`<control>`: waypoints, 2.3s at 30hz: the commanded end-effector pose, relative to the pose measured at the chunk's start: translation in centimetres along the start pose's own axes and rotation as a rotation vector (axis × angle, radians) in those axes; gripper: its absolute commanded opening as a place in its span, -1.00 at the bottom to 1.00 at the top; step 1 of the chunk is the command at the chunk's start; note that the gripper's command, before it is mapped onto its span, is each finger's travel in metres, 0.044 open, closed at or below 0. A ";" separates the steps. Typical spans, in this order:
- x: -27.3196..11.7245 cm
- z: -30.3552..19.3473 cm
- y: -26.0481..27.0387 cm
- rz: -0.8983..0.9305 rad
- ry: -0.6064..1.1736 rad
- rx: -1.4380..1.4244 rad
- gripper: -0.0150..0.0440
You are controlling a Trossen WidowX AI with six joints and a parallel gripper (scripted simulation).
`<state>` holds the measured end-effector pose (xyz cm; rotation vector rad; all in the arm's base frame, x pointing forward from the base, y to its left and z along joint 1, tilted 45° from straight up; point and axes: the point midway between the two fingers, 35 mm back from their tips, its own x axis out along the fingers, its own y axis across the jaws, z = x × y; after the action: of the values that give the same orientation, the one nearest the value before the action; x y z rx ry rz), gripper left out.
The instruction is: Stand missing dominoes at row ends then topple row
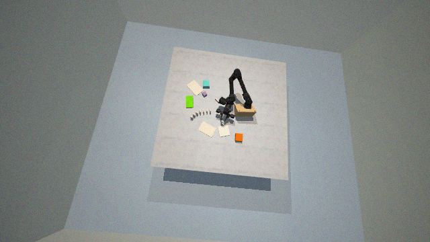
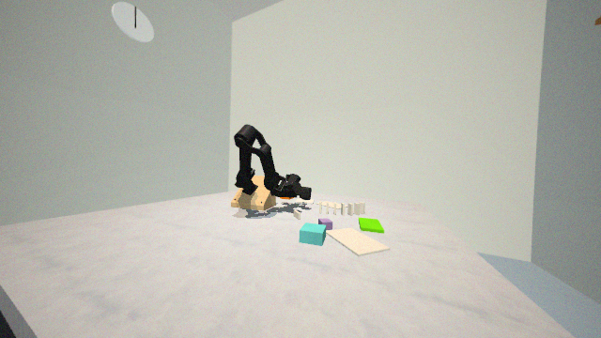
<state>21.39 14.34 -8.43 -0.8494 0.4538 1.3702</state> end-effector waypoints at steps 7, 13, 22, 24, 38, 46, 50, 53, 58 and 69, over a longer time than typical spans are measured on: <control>0.3 -2.3 0.2 -0.011 -0.015 -0.006 -0.13; 0.3 -2.4 0.2 -0.011 -0.015 -0.005 -0.13; 0.3 -2.4 0.2 -0.011 -0.015 -0.005 0.23; 0.3 -2.4 0.2 -0.011 -0.015 -0.005 0.41; 0.0 1.1 0.1 -0.009 -0.009 0.000 1.00; 1.1 2.1 0.2 0.041 0.070 0.062 1.00; 3.8 1.5 0.4 0.149 0.320 0.182 1.00; 4.9 1.5 0.7 0.194 0.527 0.233 1.00; 5.1 2.1 1.3 0.206 0.895 0.240 1.00; 2.1 7.2 0.3 -0.019 1.439 0.004 1.00</control>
<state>19.82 18.73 -9.42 -1.4532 1.5559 0.8041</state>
